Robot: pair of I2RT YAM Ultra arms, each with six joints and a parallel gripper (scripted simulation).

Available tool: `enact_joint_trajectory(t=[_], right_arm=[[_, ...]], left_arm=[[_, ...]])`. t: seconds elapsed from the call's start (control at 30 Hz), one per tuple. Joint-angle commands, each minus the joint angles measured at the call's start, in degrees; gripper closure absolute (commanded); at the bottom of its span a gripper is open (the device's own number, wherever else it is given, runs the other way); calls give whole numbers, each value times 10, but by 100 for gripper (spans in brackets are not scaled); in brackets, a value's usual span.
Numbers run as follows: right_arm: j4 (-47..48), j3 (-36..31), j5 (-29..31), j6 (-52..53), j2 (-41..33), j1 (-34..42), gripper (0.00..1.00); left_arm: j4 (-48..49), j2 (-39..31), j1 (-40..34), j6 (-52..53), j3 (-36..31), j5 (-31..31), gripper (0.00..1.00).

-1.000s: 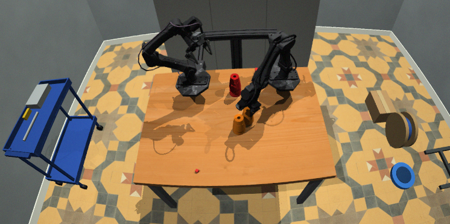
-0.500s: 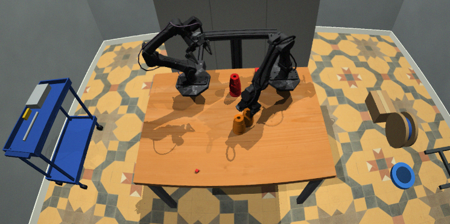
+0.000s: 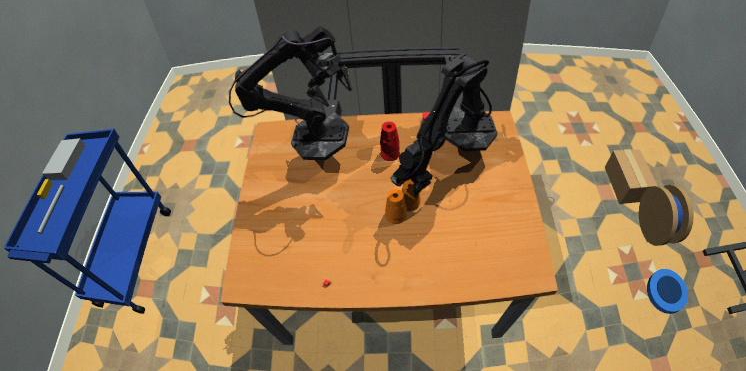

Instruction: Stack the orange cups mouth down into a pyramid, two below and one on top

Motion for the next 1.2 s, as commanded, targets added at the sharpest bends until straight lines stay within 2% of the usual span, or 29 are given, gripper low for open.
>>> enact_joint_trajectory(t=[0.0, 0.5, 0.8, 0.97, 1.17], right_arm=[[-7, -7, 10, 4, 4, 6, 0], [-7, -7, 10, 4, 4, 6, 0], [-7, -7, 10, 4, 4, 6, 0], [-7, -7, 10, 4, 4, 6, 0], [-7, -7, 10, 4, 4, 6, 0]], left_arm=[[17, 5, 7, 6, -12, 5, 100], [25, 7, 7, 6, -13, 5, 100], [17, 13, 3, 2, -5, 4, 0], [3, -3, 2, 0, -10, 1, 0], [-63, -75, -6, -8, -16, -4, 0]])
